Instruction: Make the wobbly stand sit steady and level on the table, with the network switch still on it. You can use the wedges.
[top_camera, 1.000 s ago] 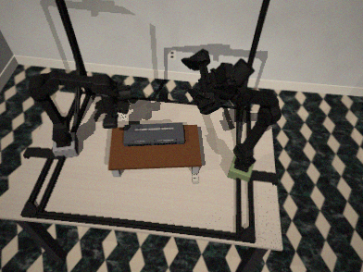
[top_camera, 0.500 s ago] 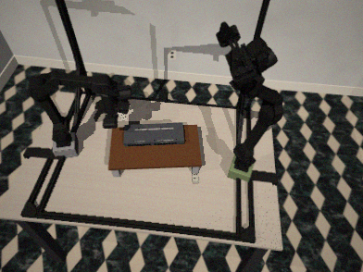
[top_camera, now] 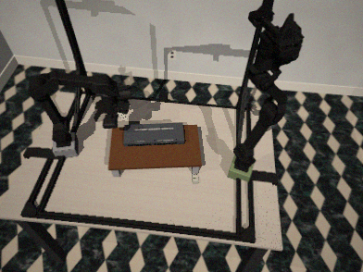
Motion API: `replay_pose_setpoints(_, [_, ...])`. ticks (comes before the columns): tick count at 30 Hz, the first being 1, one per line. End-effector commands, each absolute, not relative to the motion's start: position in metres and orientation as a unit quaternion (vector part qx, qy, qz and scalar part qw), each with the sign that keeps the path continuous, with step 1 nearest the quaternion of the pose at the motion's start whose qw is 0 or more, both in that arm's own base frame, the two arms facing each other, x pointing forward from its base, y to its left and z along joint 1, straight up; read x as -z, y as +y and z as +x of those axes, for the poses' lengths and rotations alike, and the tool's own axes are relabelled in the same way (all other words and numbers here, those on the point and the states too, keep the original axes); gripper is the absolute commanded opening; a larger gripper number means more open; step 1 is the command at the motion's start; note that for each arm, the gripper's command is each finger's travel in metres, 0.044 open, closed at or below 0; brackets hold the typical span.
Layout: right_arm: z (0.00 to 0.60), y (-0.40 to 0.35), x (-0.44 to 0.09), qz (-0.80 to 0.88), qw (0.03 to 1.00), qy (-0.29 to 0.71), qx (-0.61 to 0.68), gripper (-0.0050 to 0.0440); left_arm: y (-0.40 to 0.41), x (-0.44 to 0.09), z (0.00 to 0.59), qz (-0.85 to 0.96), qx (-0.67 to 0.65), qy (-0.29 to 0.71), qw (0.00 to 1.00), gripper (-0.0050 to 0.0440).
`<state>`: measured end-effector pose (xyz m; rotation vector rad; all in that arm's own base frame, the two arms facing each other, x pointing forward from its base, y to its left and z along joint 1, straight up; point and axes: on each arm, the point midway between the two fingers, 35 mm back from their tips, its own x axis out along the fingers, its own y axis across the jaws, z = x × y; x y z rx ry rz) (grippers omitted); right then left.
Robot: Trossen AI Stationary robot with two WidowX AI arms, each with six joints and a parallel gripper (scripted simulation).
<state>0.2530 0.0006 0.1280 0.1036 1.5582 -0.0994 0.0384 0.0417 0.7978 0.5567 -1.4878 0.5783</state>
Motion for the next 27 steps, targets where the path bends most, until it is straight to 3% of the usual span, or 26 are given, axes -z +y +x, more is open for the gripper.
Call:
replay_pose_setpoints(1, [0.253,0.001,-0.128,0.047,0.709,0.702,0.045,0.0000,0.036,-0.798,0.041,0.217,-0.222,-0.674,0.670,0.0440])
replay_pose_setpoints(10, [0.253,0.001,-0.128,0.047,0.709,0.702,0.045,0.0000,0.003,-0.804,0.019,0.067,-0.059,-0.752,0.654,0.0440])
replay_pose_setpoints(16, [0.253,0.001,-0.128,0.047,0.709,0.702,0.045,0.0000,0.003,-0.804,0.019,0.067,-0.059,-0.752,0.654,0.0440])
replay_pose_setpoints(27, [0.253,0.001,-0.128,0.047,0.709,0.702,0.045,0.0000,0.055,-0.745,0.199,0.027,-0.093,-0.500,0.860,0.0440])
